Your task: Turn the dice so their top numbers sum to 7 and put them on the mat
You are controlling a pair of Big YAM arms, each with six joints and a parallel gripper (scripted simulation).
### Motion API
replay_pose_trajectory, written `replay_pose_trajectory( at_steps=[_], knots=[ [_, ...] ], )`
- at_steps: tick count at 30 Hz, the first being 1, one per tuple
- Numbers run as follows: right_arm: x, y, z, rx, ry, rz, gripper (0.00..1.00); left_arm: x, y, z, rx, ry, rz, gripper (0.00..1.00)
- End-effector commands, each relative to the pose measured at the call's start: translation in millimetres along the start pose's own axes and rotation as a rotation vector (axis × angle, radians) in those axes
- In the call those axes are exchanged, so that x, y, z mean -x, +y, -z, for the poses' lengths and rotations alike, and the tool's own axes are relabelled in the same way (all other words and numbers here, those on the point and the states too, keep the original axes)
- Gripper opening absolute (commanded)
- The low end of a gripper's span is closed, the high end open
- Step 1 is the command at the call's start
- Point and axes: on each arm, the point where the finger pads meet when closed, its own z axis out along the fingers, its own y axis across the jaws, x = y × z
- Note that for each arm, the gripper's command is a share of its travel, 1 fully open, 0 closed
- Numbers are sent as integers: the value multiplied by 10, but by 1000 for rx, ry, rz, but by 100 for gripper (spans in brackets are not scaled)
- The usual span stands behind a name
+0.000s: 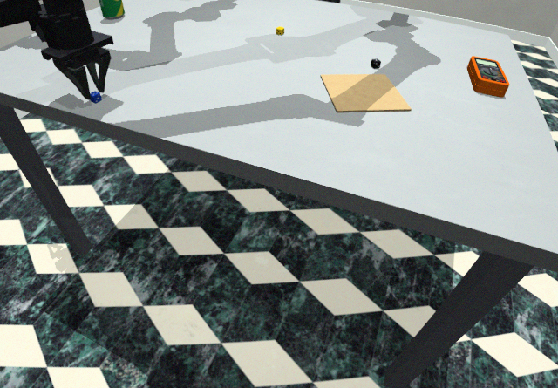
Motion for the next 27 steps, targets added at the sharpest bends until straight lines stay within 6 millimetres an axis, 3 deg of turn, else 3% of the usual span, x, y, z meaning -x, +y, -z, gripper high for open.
replay_pose_trajectory(
  at_steps=[1,27],
  knots=[
    [416,-46,33,-11,-63,0,100,-69,110,-170,3,-2,28,30],
    [416,-46,33,-11,-63,0,100,-76,93,-198,-3,0,26,30]
  ],
)
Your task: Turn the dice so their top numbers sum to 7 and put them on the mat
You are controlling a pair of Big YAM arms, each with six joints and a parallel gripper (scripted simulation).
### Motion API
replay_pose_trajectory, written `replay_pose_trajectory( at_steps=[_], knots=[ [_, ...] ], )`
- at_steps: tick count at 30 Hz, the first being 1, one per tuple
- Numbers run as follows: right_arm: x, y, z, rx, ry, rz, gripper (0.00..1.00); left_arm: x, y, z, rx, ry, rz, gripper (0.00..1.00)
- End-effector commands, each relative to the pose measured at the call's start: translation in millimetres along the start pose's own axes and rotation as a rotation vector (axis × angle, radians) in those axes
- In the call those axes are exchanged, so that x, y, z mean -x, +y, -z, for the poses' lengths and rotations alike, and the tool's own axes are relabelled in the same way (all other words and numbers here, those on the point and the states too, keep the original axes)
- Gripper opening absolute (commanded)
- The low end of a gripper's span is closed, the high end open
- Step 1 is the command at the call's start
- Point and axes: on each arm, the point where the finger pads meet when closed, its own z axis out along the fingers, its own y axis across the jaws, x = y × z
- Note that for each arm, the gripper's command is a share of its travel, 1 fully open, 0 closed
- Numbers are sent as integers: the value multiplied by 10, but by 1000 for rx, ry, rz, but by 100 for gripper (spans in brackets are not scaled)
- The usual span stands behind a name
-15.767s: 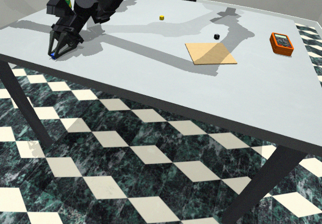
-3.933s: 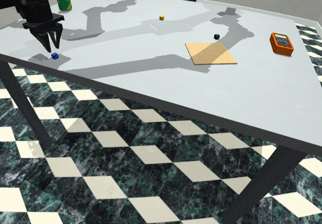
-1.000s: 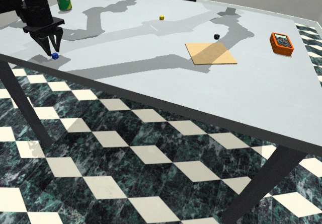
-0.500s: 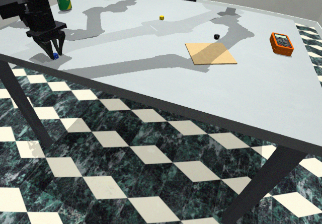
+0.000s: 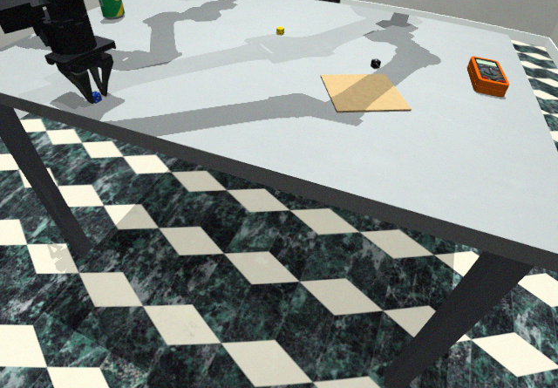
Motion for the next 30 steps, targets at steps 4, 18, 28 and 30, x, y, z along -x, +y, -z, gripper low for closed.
replay_pose_trajectory(
  at_steps=[4,18,28,30],
  knots=[
    [416,-46,33,-11,-63,0,100,-103,141,-93,6,-3,33,30],
    [416,-46,33,-11,-63,0,100,-103,141,-93,6,-3,33,11],
    [416,-46,33,-11,-63,0,100,-103,141,-93,6,-3,33,11],
    [416,-46,33,-11,-63,0,100,-103,141,-93,6,-3,33,11]
  ],
)
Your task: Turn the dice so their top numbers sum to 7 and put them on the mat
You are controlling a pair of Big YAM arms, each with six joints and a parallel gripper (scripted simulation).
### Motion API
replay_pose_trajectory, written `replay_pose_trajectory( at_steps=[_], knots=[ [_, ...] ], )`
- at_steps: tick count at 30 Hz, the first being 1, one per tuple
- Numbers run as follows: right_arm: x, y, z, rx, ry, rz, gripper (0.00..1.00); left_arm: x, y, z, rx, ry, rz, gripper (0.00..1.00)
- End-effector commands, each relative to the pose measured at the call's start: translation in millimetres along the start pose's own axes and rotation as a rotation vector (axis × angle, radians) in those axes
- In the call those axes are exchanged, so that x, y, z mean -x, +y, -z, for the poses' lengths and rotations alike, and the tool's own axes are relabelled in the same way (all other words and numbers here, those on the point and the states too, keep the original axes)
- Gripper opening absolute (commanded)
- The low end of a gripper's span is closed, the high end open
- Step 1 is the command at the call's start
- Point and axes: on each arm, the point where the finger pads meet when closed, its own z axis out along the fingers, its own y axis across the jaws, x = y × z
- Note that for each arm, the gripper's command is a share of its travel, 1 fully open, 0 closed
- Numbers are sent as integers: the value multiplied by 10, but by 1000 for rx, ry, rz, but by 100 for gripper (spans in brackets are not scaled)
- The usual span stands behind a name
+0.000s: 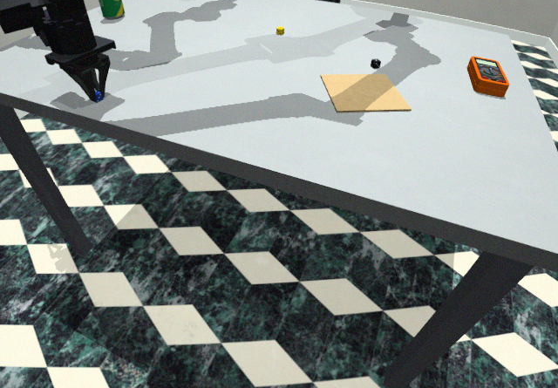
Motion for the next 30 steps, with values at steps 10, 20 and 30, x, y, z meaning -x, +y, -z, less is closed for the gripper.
replay_pose_trajectory(
  at_steps=[10,20,30],
  knots=[
    [416,-46,33,-11,-63,0,100,-103,141,-93,6,-3,34,11],
    [416,-46,33,-11,-63,0,100,-103,141,-93,6,-3,34,11],
    [416,-46,33,-11,-63,0,100,-22,287,692,65,-31,45,11]
  ],
)
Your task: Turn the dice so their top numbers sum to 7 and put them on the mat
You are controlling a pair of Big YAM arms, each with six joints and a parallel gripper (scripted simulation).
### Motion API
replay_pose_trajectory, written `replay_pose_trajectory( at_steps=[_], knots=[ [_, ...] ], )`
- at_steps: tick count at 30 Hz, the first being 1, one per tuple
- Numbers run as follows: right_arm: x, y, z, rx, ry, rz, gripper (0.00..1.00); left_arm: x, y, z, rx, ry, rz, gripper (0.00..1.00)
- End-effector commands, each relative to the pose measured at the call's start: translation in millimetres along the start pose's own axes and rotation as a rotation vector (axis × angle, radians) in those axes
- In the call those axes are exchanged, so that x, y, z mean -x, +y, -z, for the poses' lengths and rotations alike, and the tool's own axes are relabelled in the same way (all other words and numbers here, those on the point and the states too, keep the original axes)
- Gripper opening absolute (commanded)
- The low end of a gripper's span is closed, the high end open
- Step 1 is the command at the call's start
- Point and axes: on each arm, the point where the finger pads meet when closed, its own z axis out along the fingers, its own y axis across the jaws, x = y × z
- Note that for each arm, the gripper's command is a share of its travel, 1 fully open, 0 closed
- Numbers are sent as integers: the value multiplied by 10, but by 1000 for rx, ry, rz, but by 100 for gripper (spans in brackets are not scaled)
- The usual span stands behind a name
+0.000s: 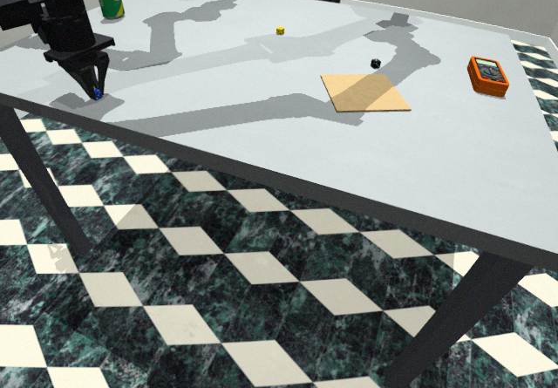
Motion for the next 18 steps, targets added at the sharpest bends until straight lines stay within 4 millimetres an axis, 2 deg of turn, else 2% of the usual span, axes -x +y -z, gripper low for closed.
replay_pose_trajectory(
  at_steps=[1,6,8,11,13,14,18],
  knots=[
    [416,-46,33,-11,-63,0,100,-6,272,708,67,-32,40,11],
    [416,-46,33,-11,-63,0,100,-17,249,1090,67,-33,40,11],
    [416,-46,33,-11,-63,0,100,178,51,989,40,-19,5,11],
    [416,-46,33,-11,-63,0,100,178,42,1113,39,-21,4,11],
    [416,-46,33,-11,-63,0,100,178,42,1113,39,-21,4,11],
    [416,-46,33,-11,-63,0,100,-86,113,821,4,-1,38,11],
    [416,-46,33,-11,-63,0,100,-92,126,860,6,-3,41,11]
  ],
)
